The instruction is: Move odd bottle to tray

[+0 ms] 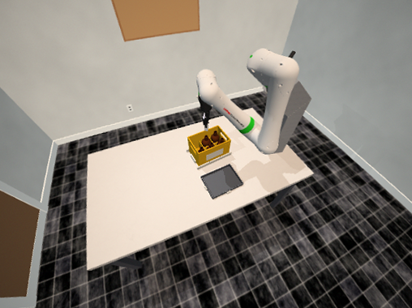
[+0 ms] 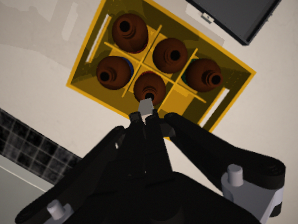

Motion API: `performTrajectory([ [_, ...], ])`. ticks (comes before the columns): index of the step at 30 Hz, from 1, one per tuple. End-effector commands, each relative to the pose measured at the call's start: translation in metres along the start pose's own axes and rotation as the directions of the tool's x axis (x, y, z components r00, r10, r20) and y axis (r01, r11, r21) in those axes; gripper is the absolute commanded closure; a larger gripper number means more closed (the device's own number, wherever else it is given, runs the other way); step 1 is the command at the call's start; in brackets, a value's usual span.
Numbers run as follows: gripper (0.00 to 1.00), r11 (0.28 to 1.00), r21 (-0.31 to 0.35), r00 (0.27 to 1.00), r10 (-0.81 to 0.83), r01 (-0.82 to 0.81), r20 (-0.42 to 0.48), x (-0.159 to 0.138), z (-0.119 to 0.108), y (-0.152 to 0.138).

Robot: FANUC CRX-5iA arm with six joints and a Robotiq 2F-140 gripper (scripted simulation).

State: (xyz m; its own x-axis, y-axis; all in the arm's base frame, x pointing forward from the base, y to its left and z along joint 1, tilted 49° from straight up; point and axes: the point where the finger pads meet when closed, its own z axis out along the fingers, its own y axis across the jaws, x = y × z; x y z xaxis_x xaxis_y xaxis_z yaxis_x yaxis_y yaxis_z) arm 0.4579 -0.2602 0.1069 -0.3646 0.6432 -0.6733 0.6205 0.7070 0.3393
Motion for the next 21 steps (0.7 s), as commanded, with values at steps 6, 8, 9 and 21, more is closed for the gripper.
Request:
performTrajectory([
  [6, 0.56, 1.0, 0.0, 1.0, 0.0, 0.0, 0.001, 0.0002, -0.0003, 0.0017],
  [8, 0.56, 1.0, 0.0, 1.0, 0.0, 0.0, 0.001, 0.0002, -0.0003, 0.0017],
  [9, 0.56, 1.0, 0.0, 1.0, 0.0, 0.0, 0.001, 0.0002, -0.0003, 0.0017],
  [21, 0.56, 1.0, 0.0, 1.0, 0.0, 0.0, 0.001, 0.0002, -0.0003, 0.0017],
])
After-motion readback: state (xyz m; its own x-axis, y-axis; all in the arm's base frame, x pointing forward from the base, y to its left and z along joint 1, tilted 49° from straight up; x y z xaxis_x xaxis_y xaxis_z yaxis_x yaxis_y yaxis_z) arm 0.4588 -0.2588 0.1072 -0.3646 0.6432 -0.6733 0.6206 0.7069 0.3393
